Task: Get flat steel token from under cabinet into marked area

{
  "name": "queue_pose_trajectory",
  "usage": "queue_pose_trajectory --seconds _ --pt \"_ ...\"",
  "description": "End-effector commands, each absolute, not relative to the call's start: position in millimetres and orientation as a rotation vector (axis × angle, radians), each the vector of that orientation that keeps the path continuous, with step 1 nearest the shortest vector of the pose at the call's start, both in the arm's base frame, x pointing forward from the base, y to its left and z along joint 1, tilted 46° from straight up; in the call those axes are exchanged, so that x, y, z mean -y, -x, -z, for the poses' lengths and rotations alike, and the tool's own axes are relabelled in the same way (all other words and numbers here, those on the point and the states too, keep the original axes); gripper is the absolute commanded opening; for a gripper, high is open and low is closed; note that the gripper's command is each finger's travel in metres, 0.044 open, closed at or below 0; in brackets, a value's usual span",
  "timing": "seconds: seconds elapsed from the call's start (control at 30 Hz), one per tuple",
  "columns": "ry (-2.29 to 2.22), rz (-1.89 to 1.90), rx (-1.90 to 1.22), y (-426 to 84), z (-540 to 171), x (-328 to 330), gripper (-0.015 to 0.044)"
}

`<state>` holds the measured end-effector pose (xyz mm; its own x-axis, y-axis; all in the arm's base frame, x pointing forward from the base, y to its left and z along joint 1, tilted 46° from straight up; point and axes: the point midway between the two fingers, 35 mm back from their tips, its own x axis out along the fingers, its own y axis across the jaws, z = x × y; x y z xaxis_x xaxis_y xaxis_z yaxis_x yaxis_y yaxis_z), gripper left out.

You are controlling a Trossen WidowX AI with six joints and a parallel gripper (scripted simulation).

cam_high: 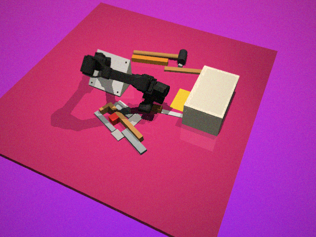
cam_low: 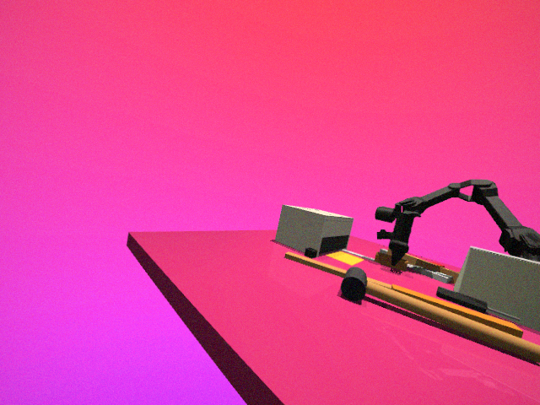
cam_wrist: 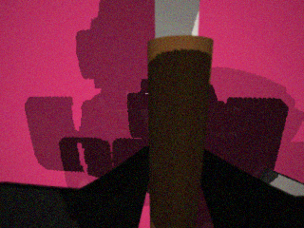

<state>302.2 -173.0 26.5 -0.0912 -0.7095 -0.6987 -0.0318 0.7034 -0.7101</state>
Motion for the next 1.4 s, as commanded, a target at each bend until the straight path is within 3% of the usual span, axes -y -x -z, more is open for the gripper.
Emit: queue_pose_trajectory --seconds 0.0,1.37 --pt "0.625 0.631 -1.587 -294.1 -26.9 173.5 0.0000" --pt "0.626 0.630 -1.589 -248.1 -31.2 171.8 0.0000"
